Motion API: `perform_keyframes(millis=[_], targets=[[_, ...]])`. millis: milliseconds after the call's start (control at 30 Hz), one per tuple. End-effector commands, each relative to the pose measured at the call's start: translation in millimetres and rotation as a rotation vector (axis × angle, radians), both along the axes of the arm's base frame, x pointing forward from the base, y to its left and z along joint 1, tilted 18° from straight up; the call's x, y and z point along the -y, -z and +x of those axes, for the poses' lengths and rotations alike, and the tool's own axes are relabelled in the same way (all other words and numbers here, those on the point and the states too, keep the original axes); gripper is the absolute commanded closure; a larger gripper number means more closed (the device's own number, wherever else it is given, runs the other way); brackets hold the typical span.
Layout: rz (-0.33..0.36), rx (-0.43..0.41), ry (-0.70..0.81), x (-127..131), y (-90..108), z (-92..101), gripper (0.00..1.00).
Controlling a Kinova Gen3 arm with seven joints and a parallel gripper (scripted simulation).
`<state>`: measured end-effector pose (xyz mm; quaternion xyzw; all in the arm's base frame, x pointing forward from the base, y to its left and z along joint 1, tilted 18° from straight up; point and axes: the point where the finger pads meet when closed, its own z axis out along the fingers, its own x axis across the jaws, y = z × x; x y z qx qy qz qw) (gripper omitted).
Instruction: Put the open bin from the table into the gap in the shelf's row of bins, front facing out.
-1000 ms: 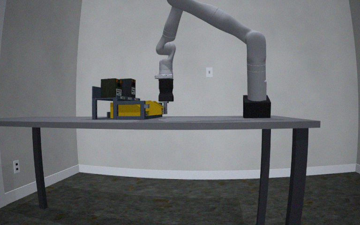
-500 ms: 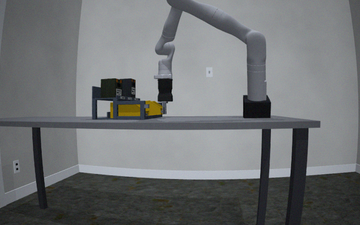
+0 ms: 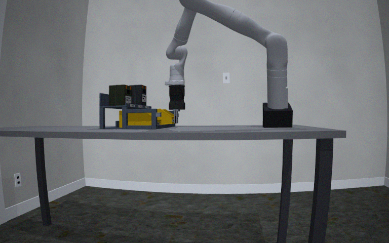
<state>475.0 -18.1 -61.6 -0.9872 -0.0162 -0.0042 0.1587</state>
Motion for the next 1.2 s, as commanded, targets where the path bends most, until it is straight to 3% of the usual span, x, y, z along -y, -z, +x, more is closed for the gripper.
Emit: perform_keyframes(millis=[0,1167], targets=[[-0.001,0.003,0.0,0.5,-0.6,2.1,1.0],[-0.001,0.003,0.0,-0.2,-1.0,24.5,1.0]])
